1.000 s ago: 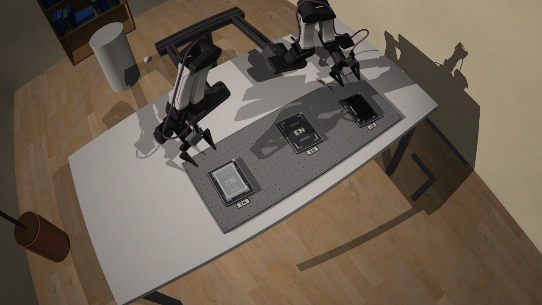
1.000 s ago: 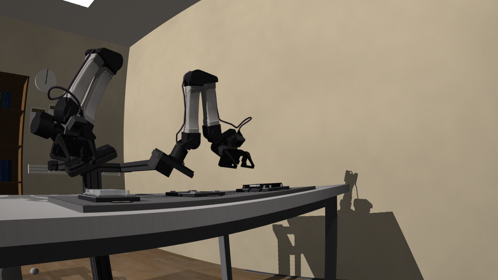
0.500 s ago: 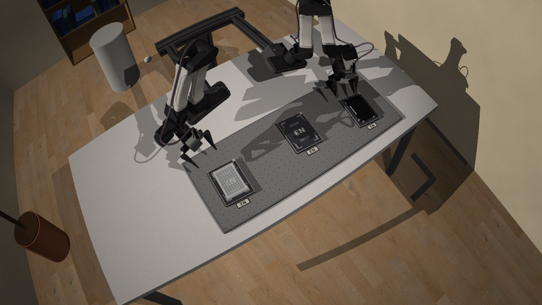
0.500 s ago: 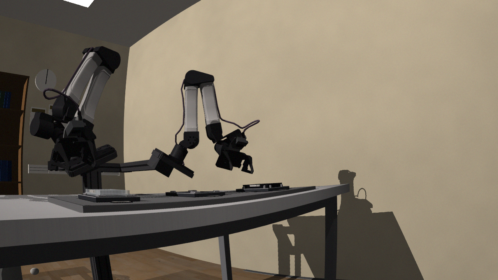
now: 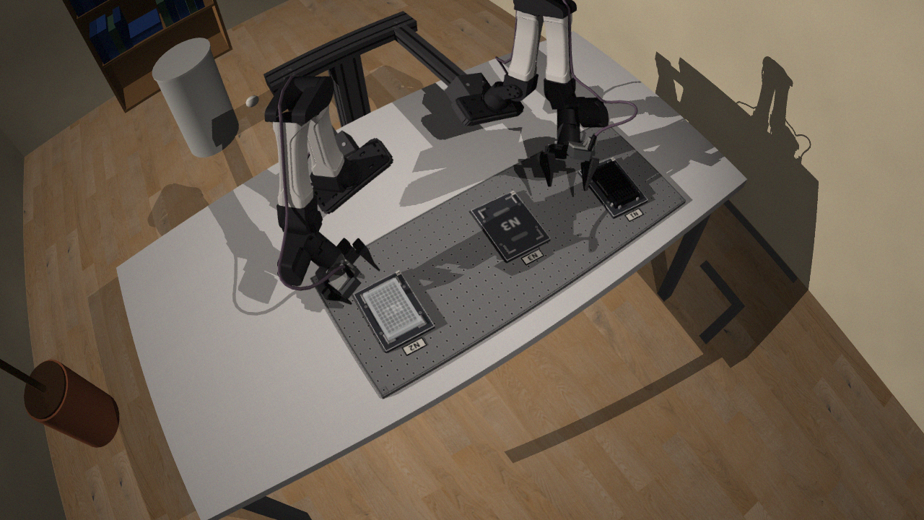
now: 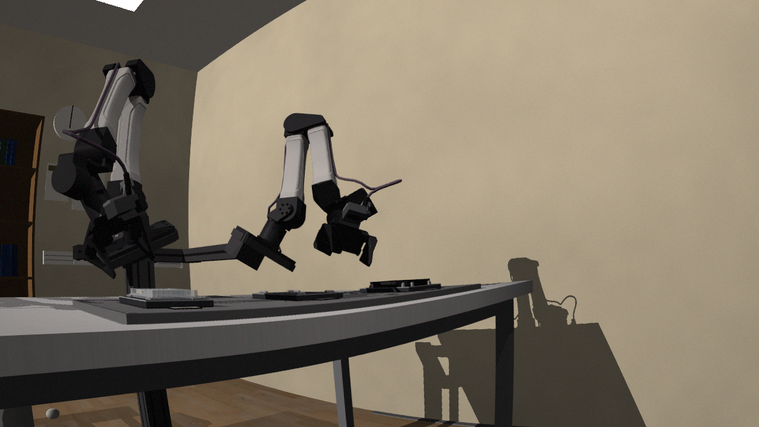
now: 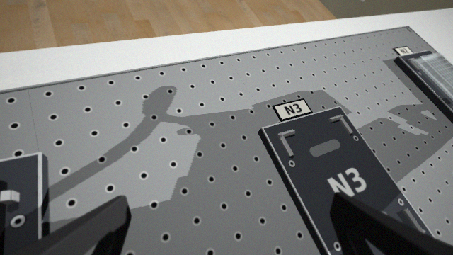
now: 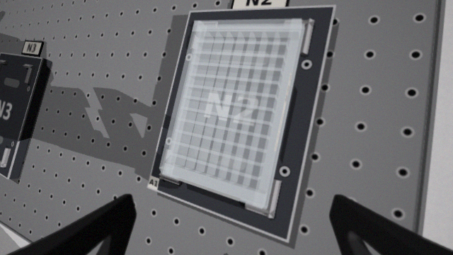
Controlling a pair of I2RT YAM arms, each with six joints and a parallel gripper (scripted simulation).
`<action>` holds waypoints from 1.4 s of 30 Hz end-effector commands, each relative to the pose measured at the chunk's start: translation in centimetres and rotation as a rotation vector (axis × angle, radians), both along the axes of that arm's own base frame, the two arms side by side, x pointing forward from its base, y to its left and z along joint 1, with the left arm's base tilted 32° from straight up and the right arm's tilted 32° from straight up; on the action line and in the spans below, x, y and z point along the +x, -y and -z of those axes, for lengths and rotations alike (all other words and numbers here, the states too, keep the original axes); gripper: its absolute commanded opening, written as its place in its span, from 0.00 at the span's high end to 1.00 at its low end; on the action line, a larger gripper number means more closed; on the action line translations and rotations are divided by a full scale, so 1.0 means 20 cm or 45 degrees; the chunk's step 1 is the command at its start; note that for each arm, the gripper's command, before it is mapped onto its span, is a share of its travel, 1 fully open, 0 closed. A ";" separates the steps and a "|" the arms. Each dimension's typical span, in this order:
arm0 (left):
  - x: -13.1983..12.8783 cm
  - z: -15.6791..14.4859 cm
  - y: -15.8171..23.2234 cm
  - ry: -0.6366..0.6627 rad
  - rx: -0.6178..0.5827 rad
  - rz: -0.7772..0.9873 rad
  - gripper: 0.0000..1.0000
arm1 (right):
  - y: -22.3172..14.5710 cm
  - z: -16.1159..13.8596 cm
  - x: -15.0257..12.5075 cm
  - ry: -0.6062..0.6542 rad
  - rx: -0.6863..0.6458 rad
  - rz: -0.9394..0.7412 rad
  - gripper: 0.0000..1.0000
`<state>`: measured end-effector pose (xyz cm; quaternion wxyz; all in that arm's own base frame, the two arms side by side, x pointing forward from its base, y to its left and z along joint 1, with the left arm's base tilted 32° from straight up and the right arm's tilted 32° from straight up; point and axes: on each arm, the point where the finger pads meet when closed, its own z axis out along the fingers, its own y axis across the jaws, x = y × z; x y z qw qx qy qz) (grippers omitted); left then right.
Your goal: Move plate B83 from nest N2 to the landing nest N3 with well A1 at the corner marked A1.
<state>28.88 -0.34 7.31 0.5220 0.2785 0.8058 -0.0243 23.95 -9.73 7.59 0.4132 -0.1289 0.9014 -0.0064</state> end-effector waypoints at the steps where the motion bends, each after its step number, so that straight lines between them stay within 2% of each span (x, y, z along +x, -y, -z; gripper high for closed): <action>1: 0.06 0.01 0.07 -0.046 0.023 -0.028 0.00 | 0.07 0.03 0.05 -0.237 -0.005 0.231 0.00; 8: 0.04 0.06 0.31 -0.103 0.060 0.083 0.00 | 0.07 -0.01 0.19 -0.384 -0.083 0.448 0.00; 12: 0.03 0.07 0.38 -0.118 0.076 0.107 0.00 | 0.06 -0.03 0.22 -0.404 -0.113 0.514 0.00; 16: -0.02 0.10 0.54 -0.154 0.117 0.170 0.00 | 0.02 -0.07 0.30 -0.414 -0.183 0.613 0.00; 27: -0.25 0.14 0.95 -0.152 0.233 0.362 0.00 | -0.13 0.01 0.33 -0.507 -0.353 0.593 0.00; 29: -0.25 0.14 0.95 -0.152 0.233 0.362 0.00 | -0.13 0.01 0.33 -0.507 -0.353 0.593 0.00; 42: -0.69 0.10 1.32 -0.015 0.312 0.599 0.00 | -0.15 0.03 0.34 -0.520 -0.350 0.566 0.00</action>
